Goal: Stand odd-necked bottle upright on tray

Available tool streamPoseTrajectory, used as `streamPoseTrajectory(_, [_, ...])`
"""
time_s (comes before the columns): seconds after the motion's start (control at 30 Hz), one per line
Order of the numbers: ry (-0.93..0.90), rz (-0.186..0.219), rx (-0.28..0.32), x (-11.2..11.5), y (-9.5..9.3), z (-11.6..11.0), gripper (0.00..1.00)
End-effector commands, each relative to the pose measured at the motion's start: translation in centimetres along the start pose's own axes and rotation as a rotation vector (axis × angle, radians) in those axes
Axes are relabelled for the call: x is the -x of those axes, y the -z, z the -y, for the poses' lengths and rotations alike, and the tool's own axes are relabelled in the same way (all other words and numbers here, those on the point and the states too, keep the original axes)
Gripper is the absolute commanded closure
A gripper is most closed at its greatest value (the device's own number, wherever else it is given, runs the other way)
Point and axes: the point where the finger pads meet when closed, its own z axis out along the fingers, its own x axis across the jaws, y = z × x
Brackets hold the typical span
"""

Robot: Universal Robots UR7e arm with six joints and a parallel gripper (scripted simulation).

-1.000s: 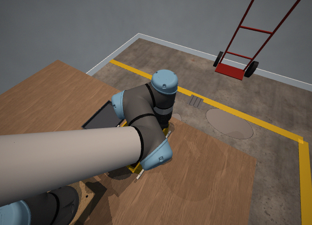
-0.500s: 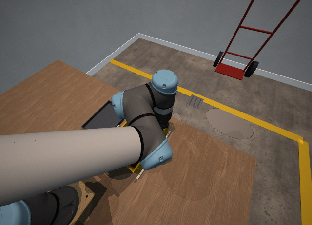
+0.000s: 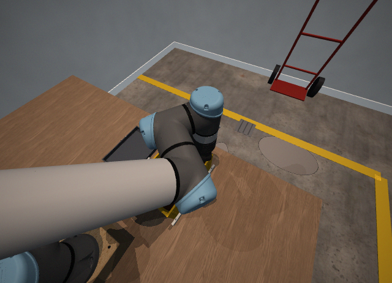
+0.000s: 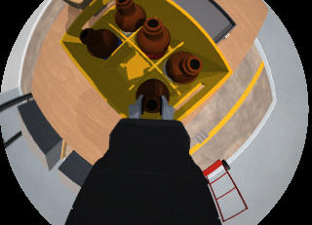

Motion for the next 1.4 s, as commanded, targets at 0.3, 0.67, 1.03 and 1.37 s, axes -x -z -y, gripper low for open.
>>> streamPoseTrajectory(0.3, [0.0, -0.001, 0.002, 0.0, 1.3, 0.1, 1.0])
streamPoseTrajectory(0.67, [0.0, -0.001, 0.002, -0.1, 2.5, 0.2, 1.0])
streamPoseTrajectory(1.03, [0.0, -0.001, 0.002, -0.1, 3.3, 0.3, 1.0])
streamPoseTrajectory(1.37, [0.0, -0.001, 0.002, -0.1, 3.7, 0.4, 1.0])
